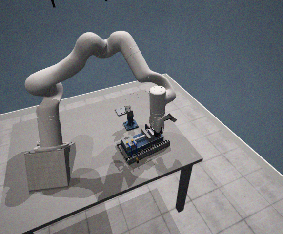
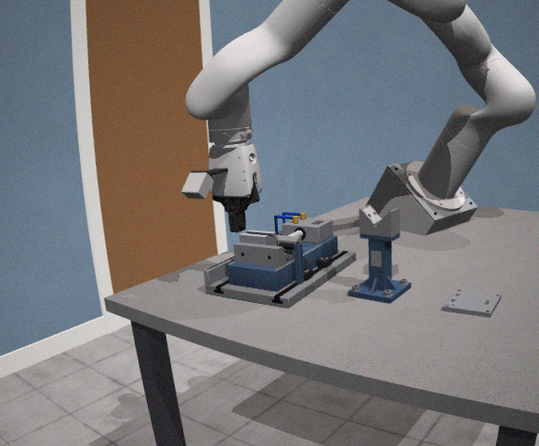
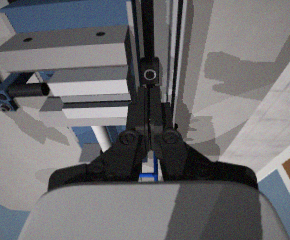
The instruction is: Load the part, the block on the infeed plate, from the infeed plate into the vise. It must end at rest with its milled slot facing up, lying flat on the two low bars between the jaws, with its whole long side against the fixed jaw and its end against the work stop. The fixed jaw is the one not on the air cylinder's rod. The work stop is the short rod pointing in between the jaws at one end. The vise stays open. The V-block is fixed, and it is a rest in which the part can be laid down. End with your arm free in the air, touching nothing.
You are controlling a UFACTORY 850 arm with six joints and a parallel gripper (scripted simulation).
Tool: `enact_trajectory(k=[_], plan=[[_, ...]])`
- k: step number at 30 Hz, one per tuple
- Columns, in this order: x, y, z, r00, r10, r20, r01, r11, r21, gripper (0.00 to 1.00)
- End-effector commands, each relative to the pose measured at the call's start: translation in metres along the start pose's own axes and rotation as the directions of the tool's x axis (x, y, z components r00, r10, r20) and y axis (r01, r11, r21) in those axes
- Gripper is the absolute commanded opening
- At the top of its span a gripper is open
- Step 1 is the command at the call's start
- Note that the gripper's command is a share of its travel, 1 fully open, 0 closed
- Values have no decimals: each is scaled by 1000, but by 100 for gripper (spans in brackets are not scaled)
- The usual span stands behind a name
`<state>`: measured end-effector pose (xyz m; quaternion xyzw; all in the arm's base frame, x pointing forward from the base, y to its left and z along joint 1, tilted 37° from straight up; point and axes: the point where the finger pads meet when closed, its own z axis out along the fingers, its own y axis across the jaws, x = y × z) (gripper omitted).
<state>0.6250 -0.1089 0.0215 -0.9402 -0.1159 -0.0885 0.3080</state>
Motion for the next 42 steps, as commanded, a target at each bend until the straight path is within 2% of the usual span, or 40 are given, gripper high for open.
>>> enact_trajectory(k=[1, 42], plan=[[1, 0, -1, 1000, -1, -2, 1, 1000, -1, 0], [1, 0, 7, 1000, -1, -2, 1, 1000, -1, 0]])
